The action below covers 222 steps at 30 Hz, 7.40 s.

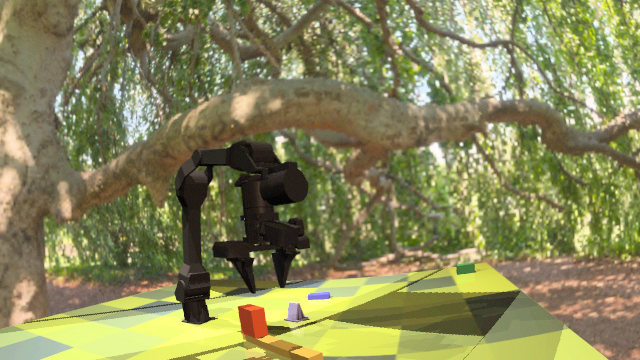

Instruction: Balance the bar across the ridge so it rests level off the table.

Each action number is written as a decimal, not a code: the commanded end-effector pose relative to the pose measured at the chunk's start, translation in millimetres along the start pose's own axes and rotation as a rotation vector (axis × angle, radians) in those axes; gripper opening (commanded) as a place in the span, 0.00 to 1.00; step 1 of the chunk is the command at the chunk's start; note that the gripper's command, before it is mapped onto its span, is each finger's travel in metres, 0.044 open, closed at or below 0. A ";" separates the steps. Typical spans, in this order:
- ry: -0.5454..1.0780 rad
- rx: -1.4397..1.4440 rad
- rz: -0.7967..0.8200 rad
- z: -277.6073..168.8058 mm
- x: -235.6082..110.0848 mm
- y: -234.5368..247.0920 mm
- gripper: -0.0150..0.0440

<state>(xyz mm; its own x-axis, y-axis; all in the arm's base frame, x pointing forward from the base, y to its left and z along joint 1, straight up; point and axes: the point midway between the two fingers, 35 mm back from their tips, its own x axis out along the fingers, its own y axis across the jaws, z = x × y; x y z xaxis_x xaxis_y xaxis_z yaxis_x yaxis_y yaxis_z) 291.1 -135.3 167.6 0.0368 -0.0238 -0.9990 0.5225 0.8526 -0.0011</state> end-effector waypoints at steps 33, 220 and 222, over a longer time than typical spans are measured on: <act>0.020 -0.006 0.004 -7.2 114.4 0.3 0.79; 0.035 1.394 -0.008 -139.0 59.4 141.8 0.25; 0.035 1.394 -0.008 -139.0 59.5 141.9 0.25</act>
<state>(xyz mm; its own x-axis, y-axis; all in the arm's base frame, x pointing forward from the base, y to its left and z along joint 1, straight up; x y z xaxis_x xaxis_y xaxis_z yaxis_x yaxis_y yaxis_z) 249.0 55.8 102.3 0.0200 -0.0012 -0.9998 0.9331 -0.3592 0.0191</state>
